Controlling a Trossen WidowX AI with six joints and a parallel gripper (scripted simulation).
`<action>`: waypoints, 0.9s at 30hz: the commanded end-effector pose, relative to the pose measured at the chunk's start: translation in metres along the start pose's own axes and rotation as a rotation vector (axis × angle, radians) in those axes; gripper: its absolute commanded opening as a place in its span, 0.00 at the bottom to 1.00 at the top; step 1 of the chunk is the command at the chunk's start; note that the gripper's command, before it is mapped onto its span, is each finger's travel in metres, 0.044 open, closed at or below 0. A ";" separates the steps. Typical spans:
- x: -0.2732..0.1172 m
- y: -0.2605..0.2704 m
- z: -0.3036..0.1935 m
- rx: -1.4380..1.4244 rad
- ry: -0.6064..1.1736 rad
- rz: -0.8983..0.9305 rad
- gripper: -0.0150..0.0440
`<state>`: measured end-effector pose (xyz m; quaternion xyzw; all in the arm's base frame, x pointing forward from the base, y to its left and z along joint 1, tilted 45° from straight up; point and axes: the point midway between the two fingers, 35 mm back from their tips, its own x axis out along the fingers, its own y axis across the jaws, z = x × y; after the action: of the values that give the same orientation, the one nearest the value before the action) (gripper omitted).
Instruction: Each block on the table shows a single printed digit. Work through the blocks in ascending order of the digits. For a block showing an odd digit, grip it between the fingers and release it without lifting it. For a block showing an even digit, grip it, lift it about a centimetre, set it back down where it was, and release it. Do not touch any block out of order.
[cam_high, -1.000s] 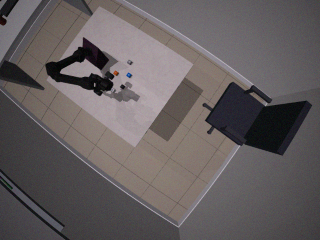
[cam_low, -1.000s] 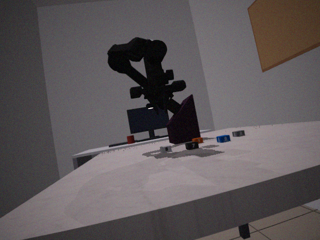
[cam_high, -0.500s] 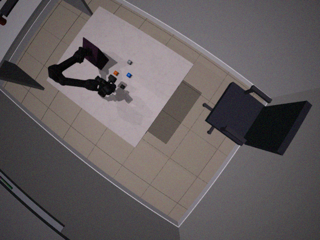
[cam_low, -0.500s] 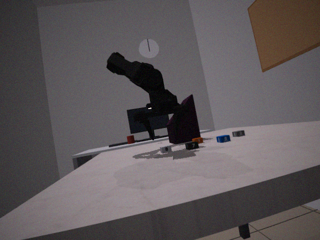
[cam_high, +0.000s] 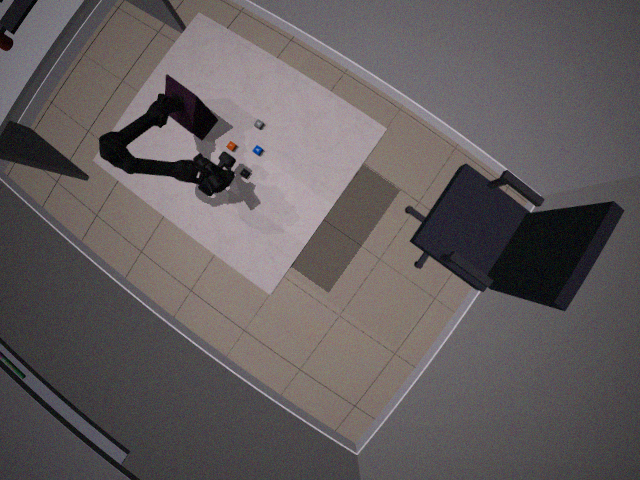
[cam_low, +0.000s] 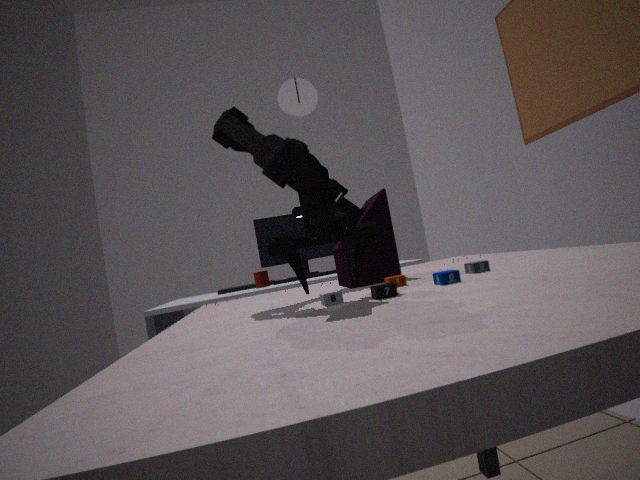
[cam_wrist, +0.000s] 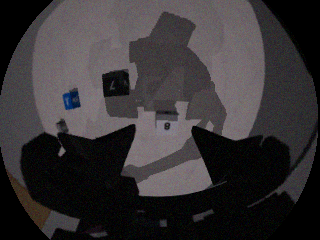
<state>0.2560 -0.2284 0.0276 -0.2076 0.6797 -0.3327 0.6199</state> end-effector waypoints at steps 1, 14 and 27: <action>0.008 0.002 -0.001 -0.007 0.003 0.005 0.93; 0.015 0.002 -0.002 -0.007 0.003 0.004 0.62; 0.015 0.002 -0.002 -0.007 0.003 0.004 0.46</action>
<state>0.2521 -0.2374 0.0163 -0.2081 0.6820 -0.3315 0.6178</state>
